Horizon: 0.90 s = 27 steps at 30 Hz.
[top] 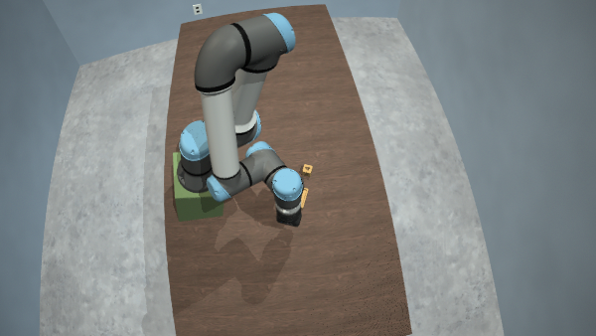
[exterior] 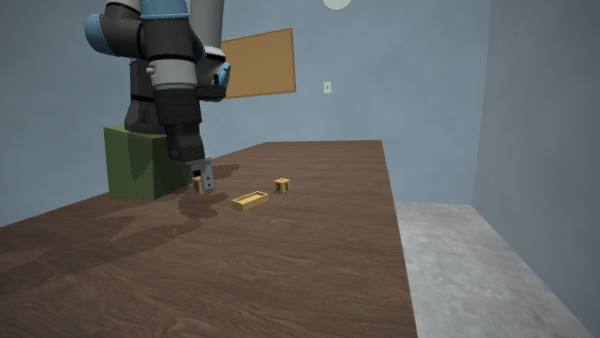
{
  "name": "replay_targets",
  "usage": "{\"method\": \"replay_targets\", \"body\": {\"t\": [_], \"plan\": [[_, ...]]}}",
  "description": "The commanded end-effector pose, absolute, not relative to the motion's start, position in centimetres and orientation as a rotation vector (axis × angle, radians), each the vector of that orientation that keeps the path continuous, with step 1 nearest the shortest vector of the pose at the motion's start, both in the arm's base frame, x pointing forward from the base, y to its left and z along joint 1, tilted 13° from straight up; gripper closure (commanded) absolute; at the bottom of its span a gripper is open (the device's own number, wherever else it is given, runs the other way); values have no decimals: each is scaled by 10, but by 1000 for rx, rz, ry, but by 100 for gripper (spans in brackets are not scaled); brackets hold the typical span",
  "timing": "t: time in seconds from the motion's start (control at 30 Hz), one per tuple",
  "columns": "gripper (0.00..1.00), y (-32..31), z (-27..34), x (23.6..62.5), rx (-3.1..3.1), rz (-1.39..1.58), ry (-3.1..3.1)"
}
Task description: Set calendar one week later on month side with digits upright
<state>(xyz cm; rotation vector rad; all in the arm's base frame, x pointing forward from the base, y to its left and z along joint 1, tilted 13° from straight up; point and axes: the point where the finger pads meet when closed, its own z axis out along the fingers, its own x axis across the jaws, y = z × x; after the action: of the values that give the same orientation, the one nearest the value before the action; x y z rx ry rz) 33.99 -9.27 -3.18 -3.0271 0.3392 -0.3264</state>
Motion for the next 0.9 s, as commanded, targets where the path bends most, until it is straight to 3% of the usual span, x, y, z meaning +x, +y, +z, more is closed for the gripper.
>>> {"method": "replay_targets", "body": {"t": [0.0, 0.87], "plan": [[40, -92, -45, 343, -3028, -328, 339], [40, -90, -88, 352, -3028, -328, 339]]}}
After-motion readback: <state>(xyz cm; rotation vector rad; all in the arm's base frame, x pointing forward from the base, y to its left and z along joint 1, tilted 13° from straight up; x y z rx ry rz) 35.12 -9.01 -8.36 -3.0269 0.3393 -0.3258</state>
